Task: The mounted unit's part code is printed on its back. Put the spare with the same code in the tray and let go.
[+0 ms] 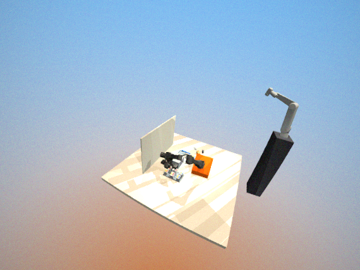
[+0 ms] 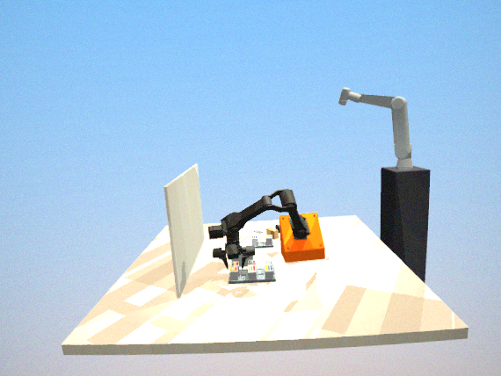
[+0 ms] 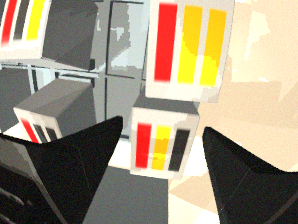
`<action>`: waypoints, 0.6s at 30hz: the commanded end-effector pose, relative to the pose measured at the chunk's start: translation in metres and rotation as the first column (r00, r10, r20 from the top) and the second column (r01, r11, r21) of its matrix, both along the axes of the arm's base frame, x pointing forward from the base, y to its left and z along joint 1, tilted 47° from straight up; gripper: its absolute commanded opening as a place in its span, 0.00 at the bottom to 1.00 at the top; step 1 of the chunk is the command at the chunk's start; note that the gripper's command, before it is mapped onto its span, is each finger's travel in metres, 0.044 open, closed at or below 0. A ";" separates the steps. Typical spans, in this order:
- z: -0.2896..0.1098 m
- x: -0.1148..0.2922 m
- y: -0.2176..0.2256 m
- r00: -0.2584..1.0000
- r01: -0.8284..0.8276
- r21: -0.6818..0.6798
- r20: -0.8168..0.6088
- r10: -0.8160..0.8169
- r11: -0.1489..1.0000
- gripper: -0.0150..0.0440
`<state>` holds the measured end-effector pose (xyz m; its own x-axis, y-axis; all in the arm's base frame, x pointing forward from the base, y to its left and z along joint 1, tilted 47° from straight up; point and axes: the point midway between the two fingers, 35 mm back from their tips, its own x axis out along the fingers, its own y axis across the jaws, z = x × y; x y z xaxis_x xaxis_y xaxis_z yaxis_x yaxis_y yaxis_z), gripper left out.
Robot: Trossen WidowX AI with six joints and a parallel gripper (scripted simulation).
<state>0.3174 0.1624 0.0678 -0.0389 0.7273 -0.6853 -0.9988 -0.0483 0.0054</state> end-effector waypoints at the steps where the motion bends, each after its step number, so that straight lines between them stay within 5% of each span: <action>1: -0.004 -0.002 0.005 1.000 0.000 0.003 -0.006 0.000 1.000 0.76; 7: -0.005 -0.002 0.006 1.000 0.000 0.004 -0.006 0.000 1.000 0.76; 12: -0.004 -0.002 0.005 1.000 -0.002 0.001 -0.002 0.002 1.000 0.54; 18: -0.004 -0.002 0.005 1.000 -0.002 0.001 -0.002 0.002 1.000 0.47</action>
